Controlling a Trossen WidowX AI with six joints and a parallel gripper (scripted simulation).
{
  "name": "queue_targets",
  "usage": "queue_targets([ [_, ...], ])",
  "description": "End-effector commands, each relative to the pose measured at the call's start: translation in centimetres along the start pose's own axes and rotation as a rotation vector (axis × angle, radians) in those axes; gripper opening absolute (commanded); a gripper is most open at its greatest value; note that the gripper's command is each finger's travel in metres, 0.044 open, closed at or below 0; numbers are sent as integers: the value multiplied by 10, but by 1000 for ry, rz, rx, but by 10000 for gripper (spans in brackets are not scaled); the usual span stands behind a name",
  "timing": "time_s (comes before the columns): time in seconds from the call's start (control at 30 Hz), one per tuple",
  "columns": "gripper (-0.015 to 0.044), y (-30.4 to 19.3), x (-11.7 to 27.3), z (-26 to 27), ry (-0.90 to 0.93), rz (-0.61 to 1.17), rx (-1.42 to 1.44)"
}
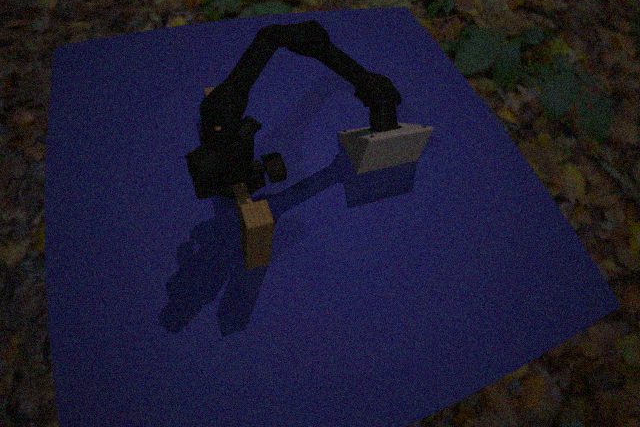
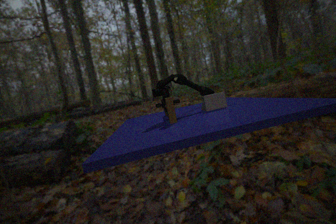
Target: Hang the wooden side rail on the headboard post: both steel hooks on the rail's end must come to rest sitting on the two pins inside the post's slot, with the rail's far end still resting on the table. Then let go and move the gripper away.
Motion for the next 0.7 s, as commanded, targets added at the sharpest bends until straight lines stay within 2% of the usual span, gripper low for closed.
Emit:
queue_targets([
  [0.0,0,-4,4,-1,8,3,3],
  [0.67,0,-6,4,0,8,3,3],
])
Point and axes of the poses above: the point midway between the two fingers, 35 mm back from their tips, its own x axis back along the fingers, its own z axis across the jaws, y = z × x, the point moved 6 cm from there along x, back along the fingers, and after that the axes turned 5 degrees about x, right-handed, at the moved point
